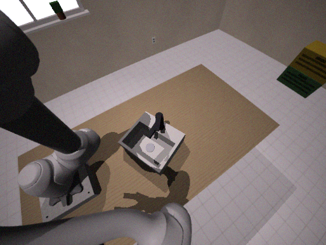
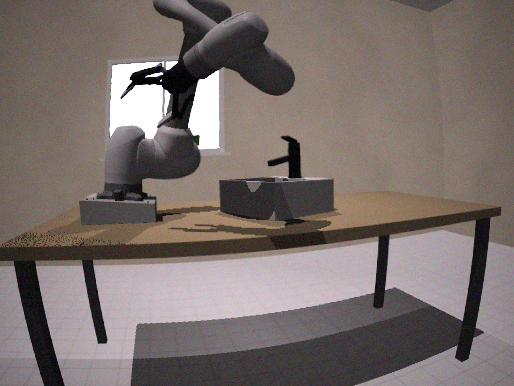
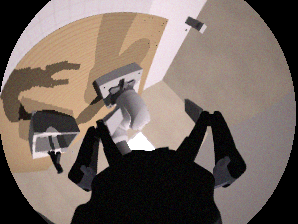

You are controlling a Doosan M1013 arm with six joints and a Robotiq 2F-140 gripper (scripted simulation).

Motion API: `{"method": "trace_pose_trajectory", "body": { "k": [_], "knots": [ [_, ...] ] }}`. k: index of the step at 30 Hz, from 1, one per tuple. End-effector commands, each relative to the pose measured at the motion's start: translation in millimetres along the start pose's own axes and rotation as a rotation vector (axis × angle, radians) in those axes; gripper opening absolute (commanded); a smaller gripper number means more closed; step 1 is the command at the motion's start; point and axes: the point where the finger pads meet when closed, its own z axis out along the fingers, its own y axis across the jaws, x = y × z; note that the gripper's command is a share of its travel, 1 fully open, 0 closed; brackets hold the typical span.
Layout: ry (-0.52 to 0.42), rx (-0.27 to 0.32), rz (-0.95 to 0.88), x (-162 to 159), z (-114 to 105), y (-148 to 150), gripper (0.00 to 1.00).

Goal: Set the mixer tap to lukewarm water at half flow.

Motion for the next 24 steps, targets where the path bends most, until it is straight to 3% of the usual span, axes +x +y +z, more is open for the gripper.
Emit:
{"method": "trace_pose_trajectory", "body": {
  "k": [1,19,24],
  "knots": [
    [0.0,0.0,0.0,-0.1,0.0,0.1,1.0],
    [0.003,0.0,-0.004,0.0,-0.5,-0.8,1.0],
    [0.107,-0.007,-0.136,1.3,-18.7,-29.1,1.0]
  ]
}}
